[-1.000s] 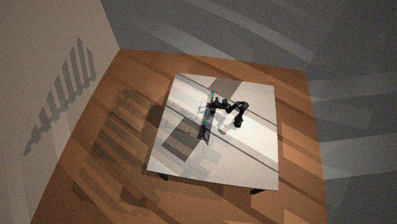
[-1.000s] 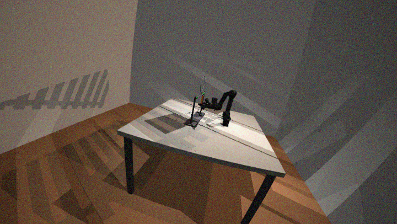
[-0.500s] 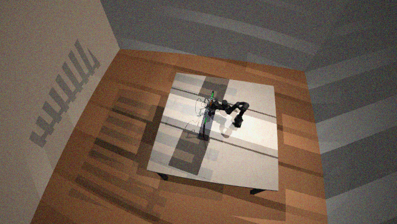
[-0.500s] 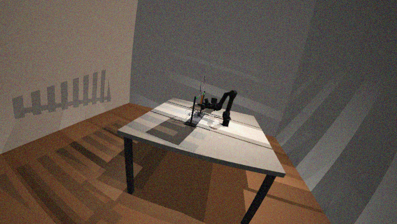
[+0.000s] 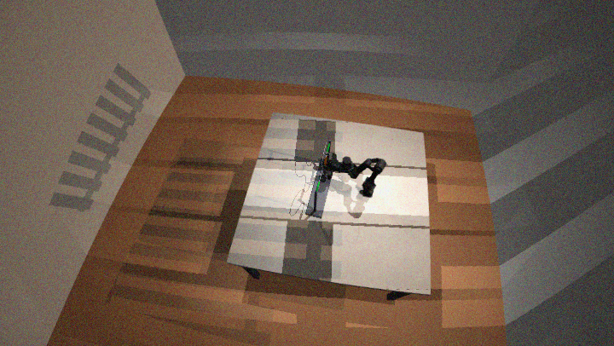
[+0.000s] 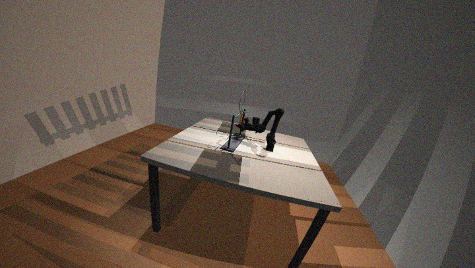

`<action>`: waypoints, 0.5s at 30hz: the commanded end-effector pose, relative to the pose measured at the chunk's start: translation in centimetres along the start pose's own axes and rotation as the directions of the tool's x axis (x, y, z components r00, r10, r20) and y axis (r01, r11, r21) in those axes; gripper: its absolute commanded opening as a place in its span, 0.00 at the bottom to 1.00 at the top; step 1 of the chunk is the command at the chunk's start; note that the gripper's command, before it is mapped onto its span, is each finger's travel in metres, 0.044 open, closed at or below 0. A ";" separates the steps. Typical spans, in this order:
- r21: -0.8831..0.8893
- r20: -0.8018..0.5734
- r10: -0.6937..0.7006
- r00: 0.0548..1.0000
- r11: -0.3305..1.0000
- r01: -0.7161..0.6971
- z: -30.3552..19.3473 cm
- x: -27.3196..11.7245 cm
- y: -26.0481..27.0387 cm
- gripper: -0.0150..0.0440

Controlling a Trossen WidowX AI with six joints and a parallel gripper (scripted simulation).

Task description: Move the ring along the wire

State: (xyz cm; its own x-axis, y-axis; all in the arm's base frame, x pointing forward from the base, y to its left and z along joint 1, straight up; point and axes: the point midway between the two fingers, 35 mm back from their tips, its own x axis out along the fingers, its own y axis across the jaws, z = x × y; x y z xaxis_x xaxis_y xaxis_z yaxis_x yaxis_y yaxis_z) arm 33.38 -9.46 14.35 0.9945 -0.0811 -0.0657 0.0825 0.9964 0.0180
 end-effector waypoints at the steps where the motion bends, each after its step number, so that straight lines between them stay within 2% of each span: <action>1: 0.025 -0.003 0.001 1.000 1.000 -0.001 -0.1 -0.2 0.7 0.00; 15: 0.180 -0.001 0.014 1.000 0.984 -0.014 0.1 -0.2 4.1 0.00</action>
State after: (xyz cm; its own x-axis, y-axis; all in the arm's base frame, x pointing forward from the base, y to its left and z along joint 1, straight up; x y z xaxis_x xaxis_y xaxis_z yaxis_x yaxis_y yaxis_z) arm 33.67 -6.27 14.52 0.9954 -0.0697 -0.0653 0.0791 0.9849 0.1539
